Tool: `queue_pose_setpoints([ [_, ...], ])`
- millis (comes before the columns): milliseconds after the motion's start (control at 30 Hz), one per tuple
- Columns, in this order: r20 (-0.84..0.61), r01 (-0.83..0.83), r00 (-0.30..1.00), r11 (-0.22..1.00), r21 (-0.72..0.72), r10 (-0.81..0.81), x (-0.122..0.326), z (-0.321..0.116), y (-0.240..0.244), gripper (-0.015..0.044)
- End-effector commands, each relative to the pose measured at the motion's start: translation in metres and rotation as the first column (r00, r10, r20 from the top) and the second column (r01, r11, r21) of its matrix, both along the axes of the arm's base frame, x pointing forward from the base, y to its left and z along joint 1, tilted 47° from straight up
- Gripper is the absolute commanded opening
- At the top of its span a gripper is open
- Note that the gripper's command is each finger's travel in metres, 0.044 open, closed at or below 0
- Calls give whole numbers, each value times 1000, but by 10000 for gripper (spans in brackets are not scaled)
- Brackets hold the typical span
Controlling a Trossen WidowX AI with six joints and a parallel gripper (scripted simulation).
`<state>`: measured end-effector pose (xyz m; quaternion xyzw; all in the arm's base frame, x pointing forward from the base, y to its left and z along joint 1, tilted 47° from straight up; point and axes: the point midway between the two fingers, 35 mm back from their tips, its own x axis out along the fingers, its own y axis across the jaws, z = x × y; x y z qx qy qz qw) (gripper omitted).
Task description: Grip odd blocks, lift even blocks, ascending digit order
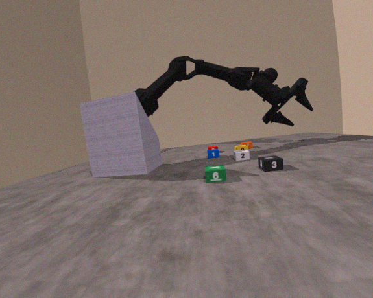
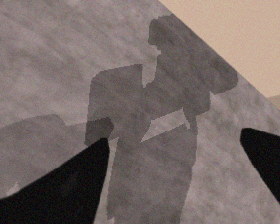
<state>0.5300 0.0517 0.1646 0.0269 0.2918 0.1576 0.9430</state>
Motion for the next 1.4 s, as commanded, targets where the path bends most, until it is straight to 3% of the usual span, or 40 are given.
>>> queue_pose_setpoints([
  [0,-151,11,988,998,-58,-19,-17,-52,-51,400],
  [233,-364,12,930,996,-91,-44,-62,-117,-125,400],
  [467,-562,5,827,1000,-31,-22,-133,-172,-184,400],
  [733,-714,41,692,982,185,106,-240,-214,-222,400],
  [933,-707,119,657,890,440,262,-323,-222,-223,400],
  [1367,-701,125,659,880,459,272,-328,-222,-222,400],
])
